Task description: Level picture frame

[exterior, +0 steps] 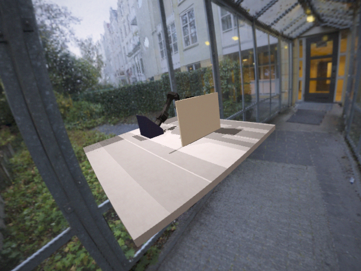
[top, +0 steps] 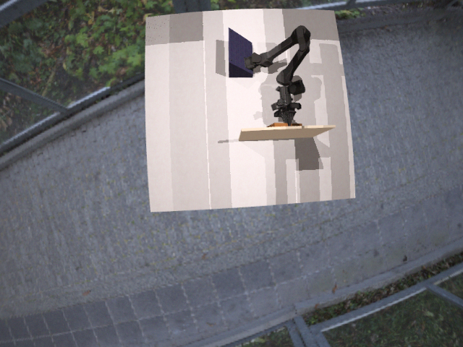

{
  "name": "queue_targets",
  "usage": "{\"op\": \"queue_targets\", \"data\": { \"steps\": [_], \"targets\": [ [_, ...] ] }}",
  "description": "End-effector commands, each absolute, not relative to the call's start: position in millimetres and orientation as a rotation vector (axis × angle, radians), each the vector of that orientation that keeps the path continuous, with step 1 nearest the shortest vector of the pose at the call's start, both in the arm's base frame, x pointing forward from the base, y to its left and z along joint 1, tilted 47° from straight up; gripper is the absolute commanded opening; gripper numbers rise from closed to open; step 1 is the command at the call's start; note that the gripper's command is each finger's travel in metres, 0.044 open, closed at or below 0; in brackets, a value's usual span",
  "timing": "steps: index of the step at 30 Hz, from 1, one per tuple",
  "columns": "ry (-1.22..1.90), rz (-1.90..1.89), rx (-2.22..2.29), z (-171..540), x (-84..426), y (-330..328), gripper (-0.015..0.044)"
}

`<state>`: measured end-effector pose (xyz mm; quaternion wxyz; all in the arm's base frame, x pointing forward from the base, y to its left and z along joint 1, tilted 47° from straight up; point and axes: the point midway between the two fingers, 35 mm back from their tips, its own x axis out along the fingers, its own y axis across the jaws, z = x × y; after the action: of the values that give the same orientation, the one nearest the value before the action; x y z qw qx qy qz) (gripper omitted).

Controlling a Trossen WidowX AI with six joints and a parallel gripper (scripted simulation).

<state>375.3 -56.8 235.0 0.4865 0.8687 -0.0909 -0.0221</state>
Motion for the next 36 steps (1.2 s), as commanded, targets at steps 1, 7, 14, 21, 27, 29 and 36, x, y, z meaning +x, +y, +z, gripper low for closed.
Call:
{"op": "queue_targets", "data": {
  "steps": [1, 7, 14, 21, 27, 29, 36],
  "targets": [
    [-0.222, -0.053, 2.117, 236.4, 375.1, -57.6, 0.0000],
    [-0.222, -0.053, 2.117, 238.1, 374.8, -58.6, 0.0000],
    [-0.222, -0.053, 2.117, 240.0, 374.5, -59.7, 0.0000],
    [-0.222, -0.053, 2.117, 241.2, 374.3, -60.5, 0.0000],
    [-0.222, -0.053, 2.117, 241.4, 374.3, -60.6, 0.0000],
    [-0.222, -0.053, 2.117, 241.1, 374.3, -60.4, 0.0000],
    [-0.222, -0.053, 2.117, 240.3, 374.5, -60.0, 0.0000]
  ]
}}
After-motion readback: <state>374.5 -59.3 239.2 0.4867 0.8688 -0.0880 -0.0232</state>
